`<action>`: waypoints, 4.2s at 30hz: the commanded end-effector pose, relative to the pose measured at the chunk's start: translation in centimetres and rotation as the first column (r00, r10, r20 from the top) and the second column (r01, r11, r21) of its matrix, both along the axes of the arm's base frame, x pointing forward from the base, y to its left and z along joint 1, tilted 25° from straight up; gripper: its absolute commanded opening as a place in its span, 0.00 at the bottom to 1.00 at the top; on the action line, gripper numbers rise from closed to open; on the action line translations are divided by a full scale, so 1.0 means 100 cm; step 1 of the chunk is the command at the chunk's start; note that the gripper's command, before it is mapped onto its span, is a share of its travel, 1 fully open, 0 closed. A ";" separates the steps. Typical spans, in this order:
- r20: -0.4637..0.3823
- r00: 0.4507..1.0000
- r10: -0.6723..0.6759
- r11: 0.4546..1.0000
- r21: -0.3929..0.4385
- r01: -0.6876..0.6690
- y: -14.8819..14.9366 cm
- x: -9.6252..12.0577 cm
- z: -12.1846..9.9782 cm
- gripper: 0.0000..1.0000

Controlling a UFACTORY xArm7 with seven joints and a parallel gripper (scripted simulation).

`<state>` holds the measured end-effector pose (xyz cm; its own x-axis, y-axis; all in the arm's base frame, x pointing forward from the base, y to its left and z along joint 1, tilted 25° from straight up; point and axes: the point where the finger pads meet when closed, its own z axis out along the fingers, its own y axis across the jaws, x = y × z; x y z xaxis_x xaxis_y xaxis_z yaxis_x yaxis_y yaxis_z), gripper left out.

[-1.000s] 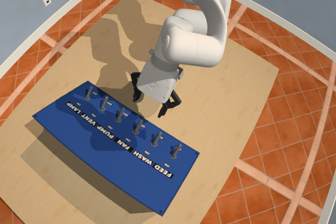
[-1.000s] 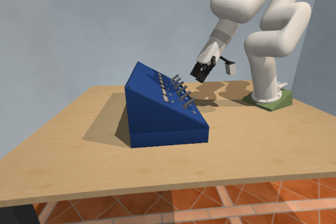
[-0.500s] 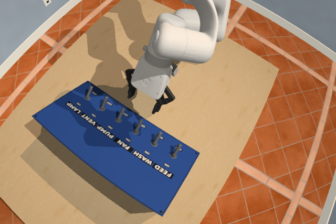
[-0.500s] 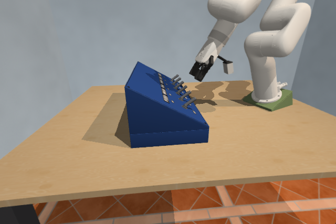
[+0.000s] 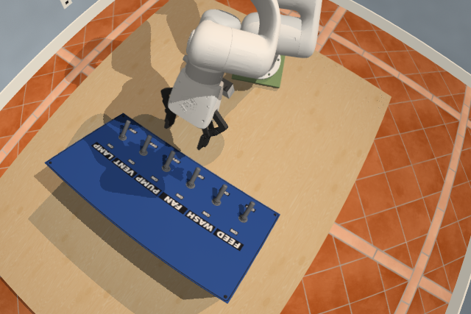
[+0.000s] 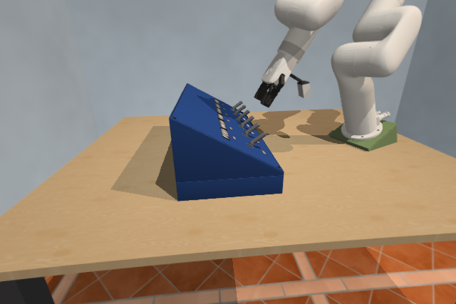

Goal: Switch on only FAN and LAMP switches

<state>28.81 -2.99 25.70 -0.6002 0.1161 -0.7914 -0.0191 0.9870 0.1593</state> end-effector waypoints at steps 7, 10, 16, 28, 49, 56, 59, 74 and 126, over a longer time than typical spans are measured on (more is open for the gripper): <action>0.002 1.000 0.001 1.000 0.001 -0.001 -0.009 0.001 0.000 1.00; 0.002 1.000 0.001 1.000 0.001 -0.001 -0.009 0.001 0.000 1.00; 0.002 1.000 0.001 1.000 0.001 -0.001 -0.009 0.001 0.000 1.00; 0.002 1.000 0.001 1.000 0.001 -0.001 -0.009 0.001 0.000 1.00; 0.002 1.000 0.001 1.000 0.001 -0.001 -0.009 0.001 0.000 1.00; 0.002 1.000 0.001 1.000 0.001 -0.001 -0.010 0.001 0.000 1.00; 0.002 1.000 0.001 1.000 0.001 -0.001 -0.012 0.001 -0.001 1.00; 0.002 1.000 0.001 1.000 0.001 -0.001 -0.054 0.002 -0.007 1.00; 0.002 1.000 0.001 1.000 0.001 -0.001 -0.080 0.002 -0.011 1.00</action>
